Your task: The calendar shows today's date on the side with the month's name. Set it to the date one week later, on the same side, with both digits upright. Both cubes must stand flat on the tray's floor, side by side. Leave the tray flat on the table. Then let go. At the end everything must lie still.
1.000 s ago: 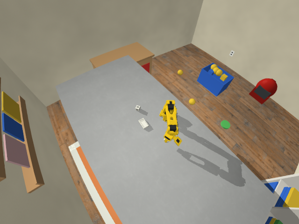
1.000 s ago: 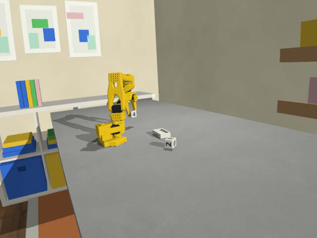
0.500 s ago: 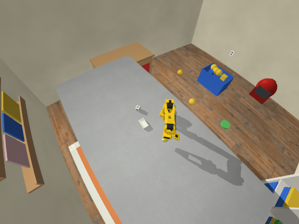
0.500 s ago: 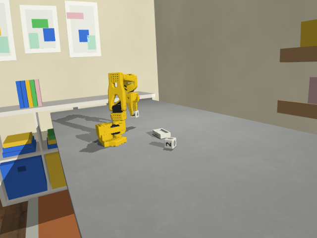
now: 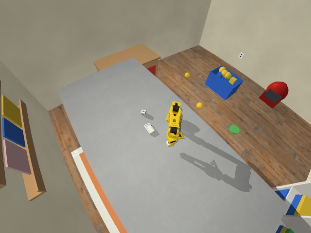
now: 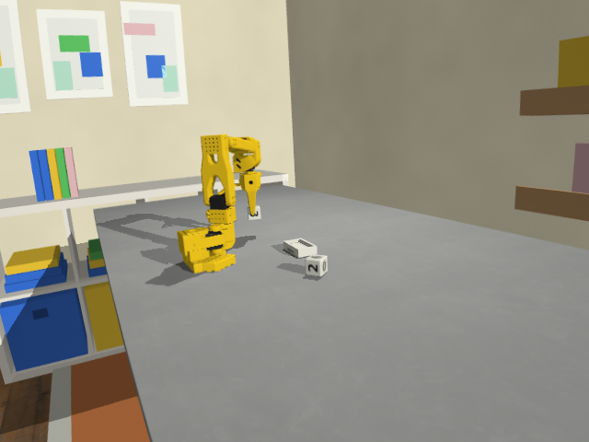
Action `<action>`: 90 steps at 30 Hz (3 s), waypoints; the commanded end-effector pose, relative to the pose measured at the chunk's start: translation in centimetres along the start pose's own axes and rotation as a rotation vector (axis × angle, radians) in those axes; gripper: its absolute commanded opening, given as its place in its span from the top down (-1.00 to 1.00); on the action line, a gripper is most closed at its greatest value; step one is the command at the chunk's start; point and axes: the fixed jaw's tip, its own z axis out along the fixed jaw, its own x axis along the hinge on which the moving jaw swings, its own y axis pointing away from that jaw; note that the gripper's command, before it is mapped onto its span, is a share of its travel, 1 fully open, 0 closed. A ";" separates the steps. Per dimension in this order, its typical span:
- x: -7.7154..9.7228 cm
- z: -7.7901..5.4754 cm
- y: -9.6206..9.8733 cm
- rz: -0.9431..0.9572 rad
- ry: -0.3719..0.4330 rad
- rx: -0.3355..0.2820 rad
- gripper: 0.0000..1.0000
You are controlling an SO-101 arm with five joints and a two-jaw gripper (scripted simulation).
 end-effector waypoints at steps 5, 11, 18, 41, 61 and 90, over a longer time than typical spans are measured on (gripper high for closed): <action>1.0 -0.7 0.2 -0.237 0.038 0.059 1.00; 1.6 -0.6 0.8 -0.430 0.045 0.055 1.00; 1.9 -0.6 1.2 -0.575 0.050 0.051 1.00; 2.8 -0.3 2.2 -0.981 0.063 0.038 1.00; 3.0 -0.3 2.4 -1.068 0.065 0.034 1.00; 3.1 0.0 2.9 -1.064 0.065 0.034 1.00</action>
